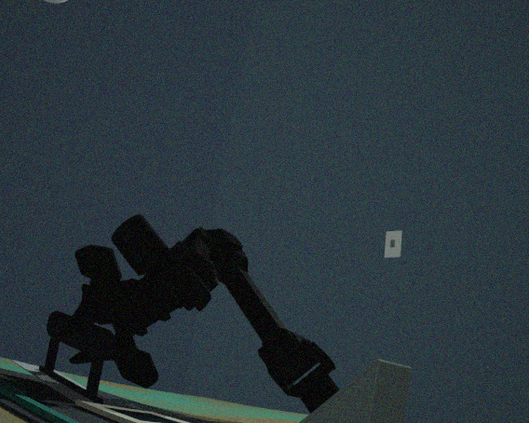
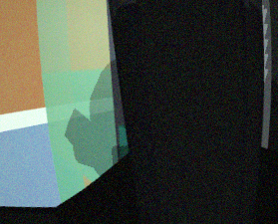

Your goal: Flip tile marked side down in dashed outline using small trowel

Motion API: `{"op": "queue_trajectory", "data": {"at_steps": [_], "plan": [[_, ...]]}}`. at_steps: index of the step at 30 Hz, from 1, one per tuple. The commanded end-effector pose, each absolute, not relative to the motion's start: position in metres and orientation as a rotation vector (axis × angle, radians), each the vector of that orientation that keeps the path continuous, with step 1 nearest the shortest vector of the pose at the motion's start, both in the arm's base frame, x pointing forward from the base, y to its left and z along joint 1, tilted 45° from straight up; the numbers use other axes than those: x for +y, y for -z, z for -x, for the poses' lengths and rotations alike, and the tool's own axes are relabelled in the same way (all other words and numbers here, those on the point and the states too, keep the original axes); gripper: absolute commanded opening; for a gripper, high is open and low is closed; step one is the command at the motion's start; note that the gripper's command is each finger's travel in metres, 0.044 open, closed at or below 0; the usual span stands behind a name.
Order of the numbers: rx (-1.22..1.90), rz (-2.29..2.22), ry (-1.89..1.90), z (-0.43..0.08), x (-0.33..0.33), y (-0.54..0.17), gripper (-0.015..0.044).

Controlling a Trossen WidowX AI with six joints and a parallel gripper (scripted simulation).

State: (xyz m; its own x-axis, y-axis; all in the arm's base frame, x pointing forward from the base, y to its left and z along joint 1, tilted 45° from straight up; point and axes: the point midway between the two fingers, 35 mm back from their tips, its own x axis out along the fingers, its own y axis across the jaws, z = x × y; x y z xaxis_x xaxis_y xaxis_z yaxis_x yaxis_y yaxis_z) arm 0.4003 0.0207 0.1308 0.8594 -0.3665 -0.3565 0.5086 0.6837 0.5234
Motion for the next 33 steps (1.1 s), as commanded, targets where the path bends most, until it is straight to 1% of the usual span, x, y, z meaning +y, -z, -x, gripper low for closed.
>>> {"op": "queue_trajectory", "data": {"at_steps": [1, 16, 33], "plan": [[0.242, -0.655, 0.488, -0.4, 0.029, -0.123, 0.0], [0.241, -0.655, 0.487, -0.397, 0.046, -0.106, 0.0], [0.241, -0.655, 0.487, -0.397, 0.046, -0.105, 0.0]]}}
